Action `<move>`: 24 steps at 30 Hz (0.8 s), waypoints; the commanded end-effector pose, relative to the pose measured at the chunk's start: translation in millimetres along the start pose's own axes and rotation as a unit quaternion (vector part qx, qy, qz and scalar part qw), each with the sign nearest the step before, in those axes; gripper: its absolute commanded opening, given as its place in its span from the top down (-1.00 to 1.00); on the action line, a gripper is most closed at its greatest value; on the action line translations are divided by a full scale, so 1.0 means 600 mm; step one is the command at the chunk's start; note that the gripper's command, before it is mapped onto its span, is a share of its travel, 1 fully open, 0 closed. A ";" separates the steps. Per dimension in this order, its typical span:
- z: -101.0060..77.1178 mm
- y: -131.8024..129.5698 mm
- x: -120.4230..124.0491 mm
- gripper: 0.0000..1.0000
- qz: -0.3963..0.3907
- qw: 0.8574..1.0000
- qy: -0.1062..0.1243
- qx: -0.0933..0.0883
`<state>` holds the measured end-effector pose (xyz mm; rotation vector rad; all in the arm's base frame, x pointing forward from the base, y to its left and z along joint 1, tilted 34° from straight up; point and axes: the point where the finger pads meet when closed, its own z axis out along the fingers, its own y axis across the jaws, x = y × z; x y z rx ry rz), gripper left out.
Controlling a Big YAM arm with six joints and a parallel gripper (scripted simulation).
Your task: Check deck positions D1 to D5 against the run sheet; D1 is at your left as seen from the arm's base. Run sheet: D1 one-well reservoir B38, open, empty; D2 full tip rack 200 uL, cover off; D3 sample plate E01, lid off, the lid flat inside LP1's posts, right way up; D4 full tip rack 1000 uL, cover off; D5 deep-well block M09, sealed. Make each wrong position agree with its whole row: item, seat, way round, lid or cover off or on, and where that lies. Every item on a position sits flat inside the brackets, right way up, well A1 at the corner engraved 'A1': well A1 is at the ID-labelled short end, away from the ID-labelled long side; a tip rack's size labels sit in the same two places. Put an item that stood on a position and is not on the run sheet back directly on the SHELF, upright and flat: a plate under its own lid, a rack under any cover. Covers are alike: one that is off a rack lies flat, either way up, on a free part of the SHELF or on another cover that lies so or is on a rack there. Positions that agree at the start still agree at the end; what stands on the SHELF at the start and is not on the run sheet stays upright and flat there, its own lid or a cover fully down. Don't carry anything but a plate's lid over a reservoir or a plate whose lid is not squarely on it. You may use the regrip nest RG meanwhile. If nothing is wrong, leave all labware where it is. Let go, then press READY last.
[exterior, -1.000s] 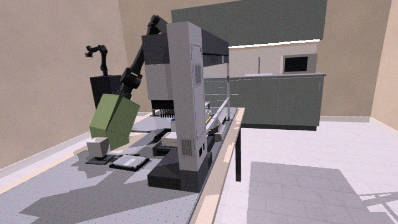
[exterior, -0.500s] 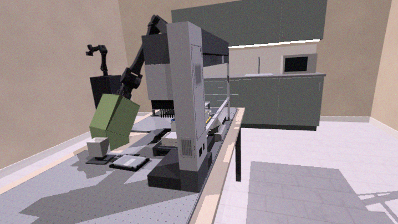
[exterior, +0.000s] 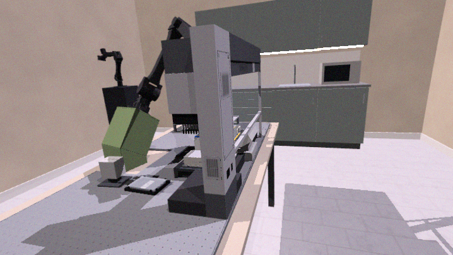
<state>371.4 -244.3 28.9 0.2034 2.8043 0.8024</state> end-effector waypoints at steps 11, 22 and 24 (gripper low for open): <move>-0.036 -0.013 -0.007 -1.00 -0.003 1.000 -0.018 0.012; 0.054 -0.001 -0.005 -1.00 0.000 1.000 -0.003 0.001; 0.065 -0.001 -0.005 -1.00 0.000 1.000 -0.003 0.001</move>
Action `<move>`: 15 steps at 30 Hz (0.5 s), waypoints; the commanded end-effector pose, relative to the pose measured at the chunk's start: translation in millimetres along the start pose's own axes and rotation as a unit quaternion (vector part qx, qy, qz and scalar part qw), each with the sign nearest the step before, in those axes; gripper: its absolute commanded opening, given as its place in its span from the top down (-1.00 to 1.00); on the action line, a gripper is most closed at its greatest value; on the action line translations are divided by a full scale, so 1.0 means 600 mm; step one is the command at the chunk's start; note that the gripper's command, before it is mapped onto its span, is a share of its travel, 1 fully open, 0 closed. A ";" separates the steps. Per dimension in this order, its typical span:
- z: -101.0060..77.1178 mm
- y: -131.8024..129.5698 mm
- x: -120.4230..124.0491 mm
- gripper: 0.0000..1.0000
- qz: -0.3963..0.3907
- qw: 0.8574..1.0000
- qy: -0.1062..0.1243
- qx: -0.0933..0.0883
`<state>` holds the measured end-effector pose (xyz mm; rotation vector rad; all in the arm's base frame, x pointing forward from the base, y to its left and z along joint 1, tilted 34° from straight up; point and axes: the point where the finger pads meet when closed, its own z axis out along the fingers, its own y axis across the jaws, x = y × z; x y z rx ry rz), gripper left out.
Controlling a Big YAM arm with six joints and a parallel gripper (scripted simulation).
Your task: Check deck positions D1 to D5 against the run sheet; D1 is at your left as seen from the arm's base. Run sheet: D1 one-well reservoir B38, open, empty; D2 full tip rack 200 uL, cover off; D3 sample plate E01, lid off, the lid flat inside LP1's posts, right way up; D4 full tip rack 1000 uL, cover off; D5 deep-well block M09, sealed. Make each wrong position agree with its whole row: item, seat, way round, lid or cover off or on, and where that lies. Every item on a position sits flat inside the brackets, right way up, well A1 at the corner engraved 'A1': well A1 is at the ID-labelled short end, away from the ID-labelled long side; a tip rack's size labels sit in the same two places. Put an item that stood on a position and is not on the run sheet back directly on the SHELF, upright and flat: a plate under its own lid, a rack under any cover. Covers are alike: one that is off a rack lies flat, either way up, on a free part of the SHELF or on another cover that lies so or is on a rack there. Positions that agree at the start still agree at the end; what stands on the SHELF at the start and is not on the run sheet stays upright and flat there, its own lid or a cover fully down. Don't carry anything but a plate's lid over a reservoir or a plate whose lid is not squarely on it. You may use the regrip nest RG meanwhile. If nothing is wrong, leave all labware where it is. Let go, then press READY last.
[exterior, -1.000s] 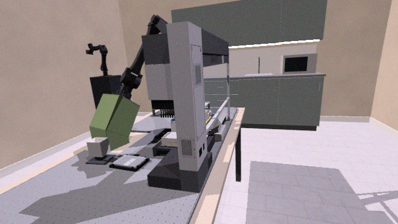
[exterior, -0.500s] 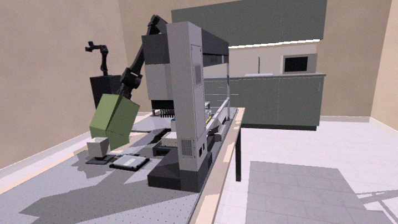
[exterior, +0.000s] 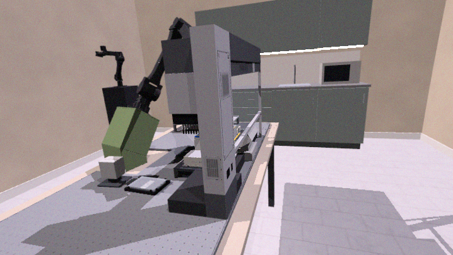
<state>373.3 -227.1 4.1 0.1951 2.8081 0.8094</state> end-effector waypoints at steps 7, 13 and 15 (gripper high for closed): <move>0.046 -0.005 -0.018 -1.00 0.000 1.000 -0.008 0.004; 0.077 -0.003 -0.014 -1.00 0.002 1.000 -0.006 0.002; 0.088 -0.003 -0.014 -1.00 0.002 1.000 -0.006 0.002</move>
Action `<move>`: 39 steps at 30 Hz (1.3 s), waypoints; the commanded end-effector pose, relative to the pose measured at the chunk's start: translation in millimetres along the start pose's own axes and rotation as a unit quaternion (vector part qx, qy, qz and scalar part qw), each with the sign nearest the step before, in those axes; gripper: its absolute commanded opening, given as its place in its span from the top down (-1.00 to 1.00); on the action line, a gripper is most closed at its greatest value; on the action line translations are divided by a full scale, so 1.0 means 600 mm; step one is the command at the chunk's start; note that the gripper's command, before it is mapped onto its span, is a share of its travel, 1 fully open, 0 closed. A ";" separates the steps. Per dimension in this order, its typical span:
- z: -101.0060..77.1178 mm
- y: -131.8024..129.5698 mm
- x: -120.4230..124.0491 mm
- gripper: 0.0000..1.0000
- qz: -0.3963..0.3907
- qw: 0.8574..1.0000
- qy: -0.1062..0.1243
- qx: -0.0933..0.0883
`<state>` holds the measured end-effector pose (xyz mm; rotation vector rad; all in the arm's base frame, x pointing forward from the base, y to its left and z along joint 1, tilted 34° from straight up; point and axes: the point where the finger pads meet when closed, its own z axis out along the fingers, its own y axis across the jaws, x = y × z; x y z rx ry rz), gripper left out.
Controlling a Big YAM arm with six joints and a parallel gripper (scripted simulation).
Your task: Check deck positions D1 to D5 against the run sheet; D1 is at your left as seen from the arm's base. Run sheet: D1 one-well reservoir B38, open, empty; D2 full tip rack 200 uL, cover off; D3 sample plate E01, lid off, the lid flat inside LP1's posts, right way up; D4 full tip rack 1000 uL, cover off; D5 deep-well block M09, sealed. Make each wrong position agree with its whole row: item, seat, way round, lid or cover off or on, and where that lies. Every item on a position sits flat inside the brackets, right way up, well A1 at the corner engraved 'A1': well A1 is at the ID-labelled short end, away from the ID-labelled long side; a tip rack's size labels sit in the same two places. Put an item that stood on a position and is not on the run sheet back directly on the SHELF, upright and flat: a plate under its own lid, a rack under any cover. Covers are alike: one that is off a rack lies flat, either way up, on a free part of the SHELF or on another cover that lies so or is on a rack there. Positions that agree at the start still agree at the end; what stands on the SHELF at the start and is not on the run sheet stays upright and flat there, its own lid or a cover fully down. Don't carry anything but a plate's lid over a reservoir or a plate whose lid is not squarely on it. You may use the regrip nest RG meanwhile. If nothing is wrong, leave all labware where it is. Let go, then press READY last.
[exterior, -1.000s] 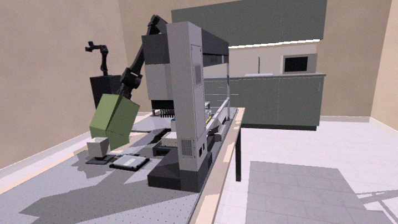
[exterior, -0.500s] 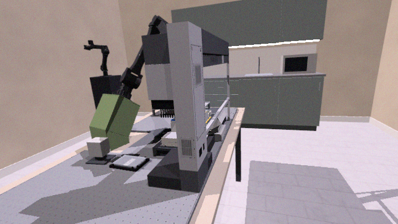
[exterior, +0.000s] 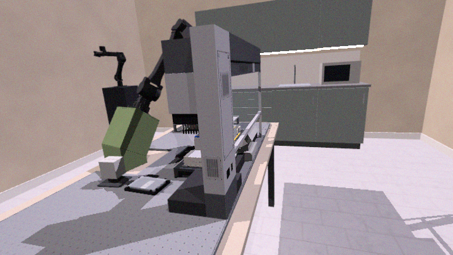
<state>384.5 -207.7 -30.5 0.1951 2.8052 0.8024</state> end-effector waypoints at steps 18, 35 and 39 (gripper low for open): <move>0.020 -0.010 -0.027 -1.00 -0.003 1.000 -0.017 0.009; 0.020 -0.010 -0.027 -1.00 -0.003 1.000 -0.017 0.009; 0.020 -0.010 -0.027 -1.00 -0.003 1.000 -0.017 0.009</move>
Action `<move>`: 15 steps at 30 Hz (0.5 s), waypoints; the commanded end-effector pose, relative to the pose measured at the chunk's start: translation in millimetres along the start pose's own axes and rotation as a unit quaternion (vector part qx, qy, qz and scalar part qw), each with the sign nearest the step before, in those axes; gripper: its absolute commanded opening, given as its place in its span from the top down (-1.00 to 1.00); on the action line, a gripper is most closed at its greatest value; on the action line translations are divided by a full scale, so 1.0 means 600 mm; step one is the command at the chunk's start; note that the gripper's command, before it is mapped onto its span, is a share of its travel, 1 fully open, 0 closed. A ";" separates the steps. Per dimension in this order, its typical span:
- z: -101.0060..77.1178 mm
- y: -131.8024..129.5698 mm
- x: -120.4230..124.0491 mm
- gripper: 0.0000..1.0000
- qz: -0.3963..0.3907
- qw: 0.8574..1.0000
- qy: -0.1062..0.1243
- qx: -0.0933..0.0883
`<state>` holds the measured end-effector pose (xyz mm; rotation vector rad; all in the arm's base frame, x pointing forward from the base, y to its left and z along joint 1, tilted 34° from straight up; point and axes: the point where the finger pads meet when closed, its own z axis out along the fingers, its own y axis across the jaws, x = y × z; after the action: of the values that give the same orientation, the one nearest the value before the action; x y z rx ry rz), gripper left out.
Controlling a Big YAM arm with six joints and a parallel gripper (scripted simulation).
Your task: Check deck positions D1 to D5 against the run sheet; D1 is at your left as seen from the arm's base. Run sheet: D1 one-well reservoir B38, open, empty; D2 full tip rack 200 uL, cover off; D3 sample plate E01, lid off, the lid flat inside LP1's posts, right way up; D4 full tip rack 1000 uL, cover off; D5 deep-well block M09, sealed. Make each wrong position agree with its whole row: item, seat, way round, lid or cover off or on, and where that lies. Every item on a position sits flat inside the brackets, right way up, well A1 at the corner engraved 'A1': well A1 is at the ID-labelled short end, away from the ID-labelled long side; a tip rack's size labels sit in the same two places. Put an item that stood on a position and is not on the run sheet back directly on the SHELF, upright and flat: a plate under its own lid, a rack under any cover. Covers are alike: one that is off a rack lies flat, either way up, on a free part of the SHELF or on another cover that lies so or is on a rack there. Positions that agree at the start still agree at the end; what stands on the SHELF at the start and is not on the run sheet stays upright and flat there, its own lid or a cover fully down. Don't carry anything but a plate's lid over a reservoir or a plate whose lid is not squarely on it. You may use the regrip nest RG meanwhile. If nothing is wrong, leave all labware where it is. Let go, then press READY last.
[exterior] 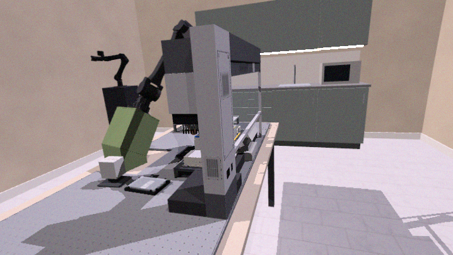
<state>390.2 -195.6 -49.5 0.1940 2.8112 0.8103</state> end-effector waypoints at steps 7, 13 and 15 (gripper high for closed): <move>-0.012 0.049 -0.023 -1.00 -0.008 1.000 -0.020 0.009; -0.011 0.100 -0.022 -1.00 -0.008 1.000 -0.020 0.009; -0.011 0.116 -0.022 -1.00 -0.008 1.000 -0.020 0.008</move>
<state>389.2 -144.6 -29.6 0.1845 2.8202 0.8273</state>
